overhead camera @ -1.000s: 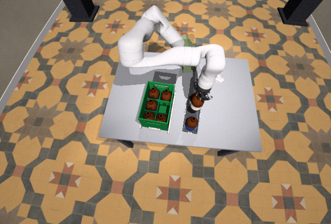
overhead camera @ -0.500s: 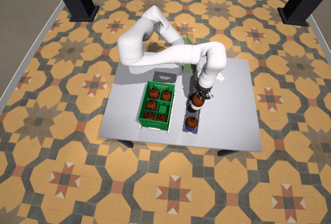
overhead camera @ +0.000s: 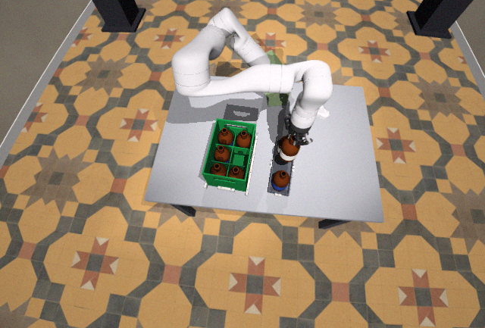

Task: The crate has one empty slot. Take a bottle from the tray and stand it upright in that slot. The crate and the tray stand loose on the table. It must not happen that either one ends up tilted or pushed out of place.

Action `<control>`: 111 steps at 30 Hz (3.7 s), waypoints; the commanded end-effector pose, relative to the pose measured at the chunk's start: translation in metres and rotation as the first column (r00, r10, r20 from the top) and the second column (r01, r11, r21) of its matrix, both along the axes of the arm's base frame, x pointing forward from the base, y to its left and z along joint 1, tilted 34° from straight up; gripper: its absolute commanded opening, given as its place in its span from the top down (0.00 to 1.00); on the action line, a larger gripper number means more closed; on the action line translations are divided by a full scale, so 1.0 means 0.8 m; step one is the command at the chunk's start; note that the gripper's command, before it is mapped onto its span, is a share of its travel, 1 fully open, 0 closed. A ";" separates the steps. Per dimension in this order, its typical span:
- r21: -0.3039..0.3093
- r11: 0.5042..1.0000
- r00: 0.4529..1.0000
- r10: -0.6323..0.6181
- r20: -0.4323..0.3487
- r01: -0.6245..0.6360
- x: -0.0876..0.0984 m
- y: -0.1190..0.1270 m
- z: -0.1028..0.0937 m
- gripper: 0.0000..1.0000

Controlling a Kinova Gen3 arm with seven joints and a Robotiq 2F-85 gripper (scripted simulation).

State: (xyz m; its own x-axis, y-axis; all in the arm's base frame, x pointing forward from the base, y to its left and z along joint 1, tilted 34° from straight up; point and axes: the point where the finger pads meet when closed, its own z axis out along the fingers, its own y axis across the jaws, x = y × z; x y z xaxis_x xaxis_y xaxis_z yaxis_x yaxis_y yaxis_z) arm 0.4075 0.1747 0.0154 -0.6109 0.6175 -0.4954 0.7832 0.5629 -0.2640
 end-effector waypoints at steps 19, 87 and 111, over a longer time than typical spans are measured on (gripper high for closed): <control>-0.001 1.000 1.000 0.004 -0.005 -0.004 -0.001 0.003 0.004 1.00; -0.001 1.000 1.000 0.004 -0.005 -0.004 -0.005 0.018 0.027 1.00; -0.001 1.000 1.000 0.004 -0.005 -0.004 -0.005 0.017 0.027 1.00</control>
